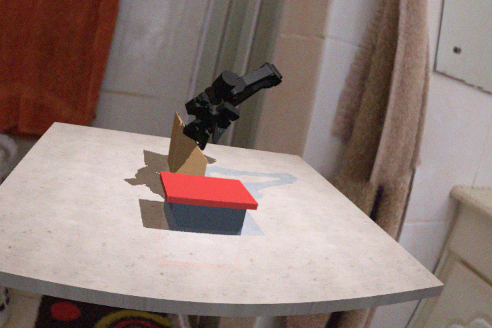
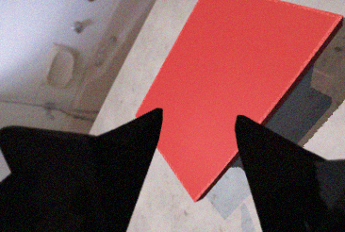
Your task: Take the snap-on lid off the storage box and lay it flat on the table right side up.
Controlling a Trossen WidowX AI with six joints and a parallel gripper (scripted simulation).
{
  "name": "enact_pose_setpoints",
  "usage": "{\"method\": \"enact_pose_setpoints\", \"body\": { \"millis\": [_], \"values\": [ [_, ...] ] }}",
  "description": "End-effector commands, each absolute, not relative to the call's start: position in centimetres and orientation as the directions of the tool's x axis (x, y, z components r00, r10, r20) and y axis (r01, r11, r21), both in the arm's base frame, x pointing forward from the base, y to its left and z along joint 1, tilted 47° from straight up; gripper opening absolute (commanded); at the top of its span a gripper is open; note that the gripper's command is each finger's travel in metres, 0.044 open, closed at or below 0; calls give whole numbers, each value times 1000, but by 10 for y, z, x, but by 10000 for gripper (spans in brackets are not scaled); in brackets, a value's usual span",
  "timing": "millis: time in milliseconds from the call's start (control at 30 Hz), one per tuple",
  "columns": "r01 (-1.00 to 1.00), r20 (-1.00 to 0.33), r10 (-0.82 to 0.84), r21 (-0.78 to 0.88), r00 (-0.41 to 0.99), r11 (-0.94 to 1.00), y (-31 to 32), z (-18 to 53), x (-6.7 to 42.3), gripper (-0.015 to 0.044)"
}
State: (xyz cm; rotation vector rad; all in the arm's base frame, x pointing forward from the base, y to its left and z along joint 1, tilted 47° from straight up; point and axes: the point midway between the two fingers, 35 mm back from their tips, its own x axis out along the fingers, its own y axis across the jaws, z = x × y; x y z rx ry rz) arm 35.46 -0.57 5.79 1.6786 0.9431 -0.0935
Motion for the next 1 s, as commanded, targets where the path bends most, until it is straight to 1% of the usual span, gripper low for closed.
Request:
{"method": "enact_pose_setpoints", "body": {
  "millis": [0,467,567,767,967],
  "values": [
    [711,-417,596,556,686,-430,-16,42,306,235],
    [706,-422,589,573,689,-416,-18,44,310,235],
    [711,-417,596,556,686,-430,-15,41,307,235],
    [711,-416,597,555,686,-431,20,7,301,235],
    [711,-415,597,555,686,-431,21,6,301,235]
  ]
}}
